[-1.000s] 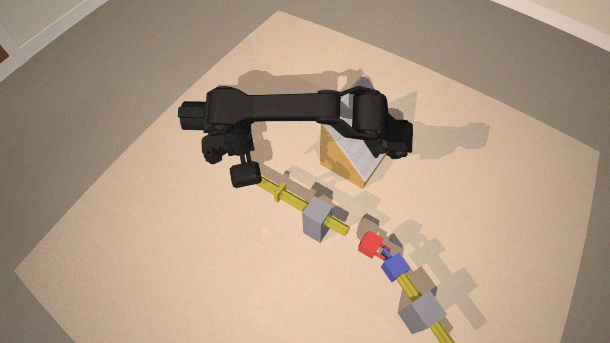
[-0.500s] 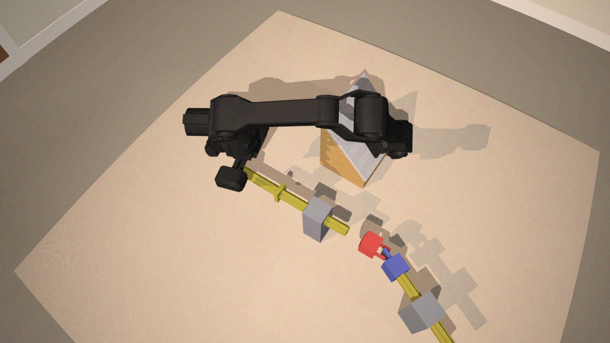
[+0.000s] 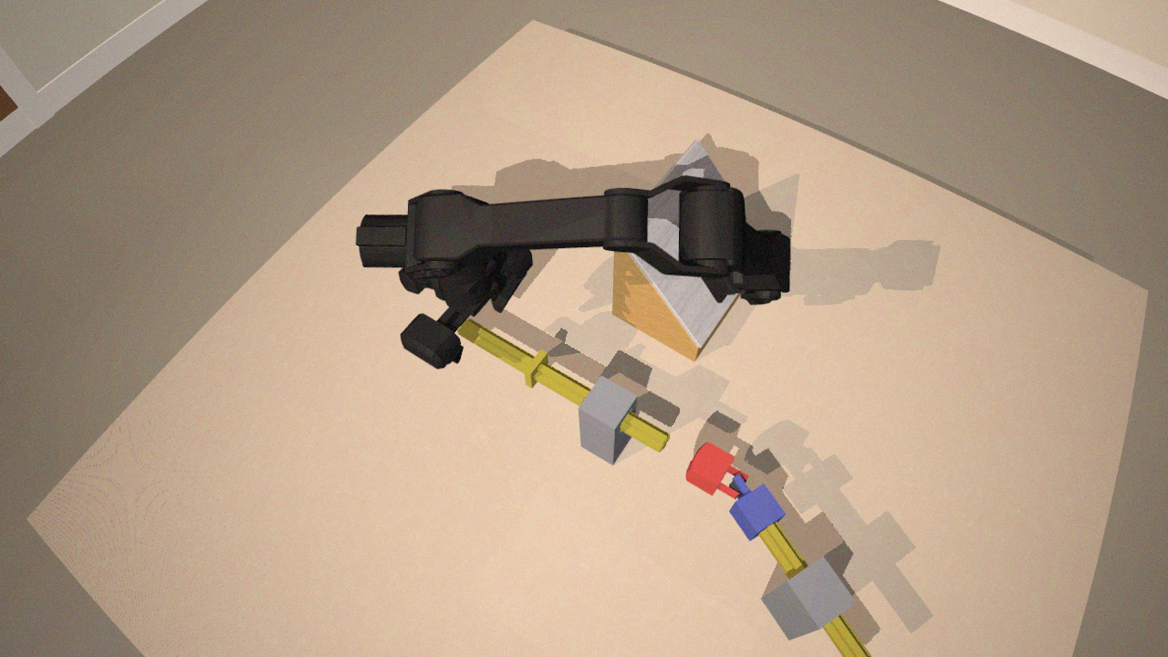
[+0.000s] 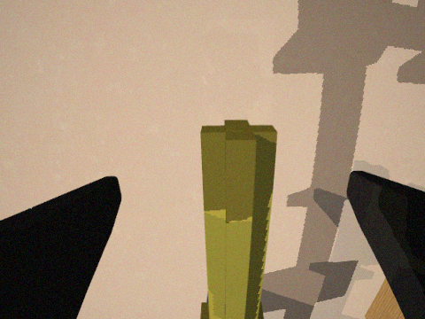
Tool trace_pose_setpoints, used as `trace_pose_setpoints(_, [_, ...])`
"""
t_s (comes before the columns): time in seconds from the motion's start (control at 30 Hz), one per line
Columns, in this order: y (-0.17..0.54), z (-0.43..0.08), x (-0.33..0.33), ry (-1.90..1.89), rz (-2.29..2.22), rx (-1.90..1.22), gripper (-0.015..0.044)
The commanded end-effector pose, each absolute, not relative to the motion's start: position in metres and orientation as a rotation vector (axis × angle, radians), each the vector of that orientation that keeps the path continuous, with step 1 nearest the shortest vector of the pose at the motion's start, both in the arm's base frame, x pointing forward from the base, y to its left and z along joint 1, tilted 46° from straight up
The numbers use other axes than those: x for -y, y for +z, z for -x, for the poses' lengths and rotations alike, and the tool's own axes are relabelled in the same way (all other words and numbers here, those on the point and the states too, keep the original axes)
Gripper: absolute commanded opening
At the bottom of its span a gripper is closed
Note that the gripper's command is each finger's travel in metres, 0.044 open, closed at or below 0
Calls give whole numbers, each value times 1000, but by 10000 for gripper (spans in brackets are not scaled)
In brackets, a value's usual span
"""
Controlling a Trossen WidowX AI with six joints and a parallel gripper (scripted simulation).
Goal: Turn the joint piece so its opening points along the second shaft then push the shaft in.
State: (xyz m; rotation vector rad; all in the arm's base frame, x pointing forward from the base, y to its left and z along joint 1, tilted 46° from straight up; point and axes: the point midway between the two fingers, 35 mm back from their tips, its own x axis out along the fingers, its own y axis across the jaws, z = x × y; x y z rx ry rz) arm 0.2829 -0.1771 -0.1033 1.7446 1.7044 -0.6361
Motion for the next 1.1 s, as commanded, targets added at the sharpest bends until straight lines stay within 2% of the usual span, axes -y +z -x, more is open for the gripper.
trace_pose_setpoints(0.0, [-107,-282,172,-639,-1757,-1708,440])
trace_pose_setpoints(0.57, [-124,-284,153,-638,-1757,-1708,440])
trace_pose_setpoints(1.0, [-124,-284,153,-638,-1757,-1708,102])
trace_pose_setpoints(1.07, [-124,-284,153,-638,-1757,-1708,102])
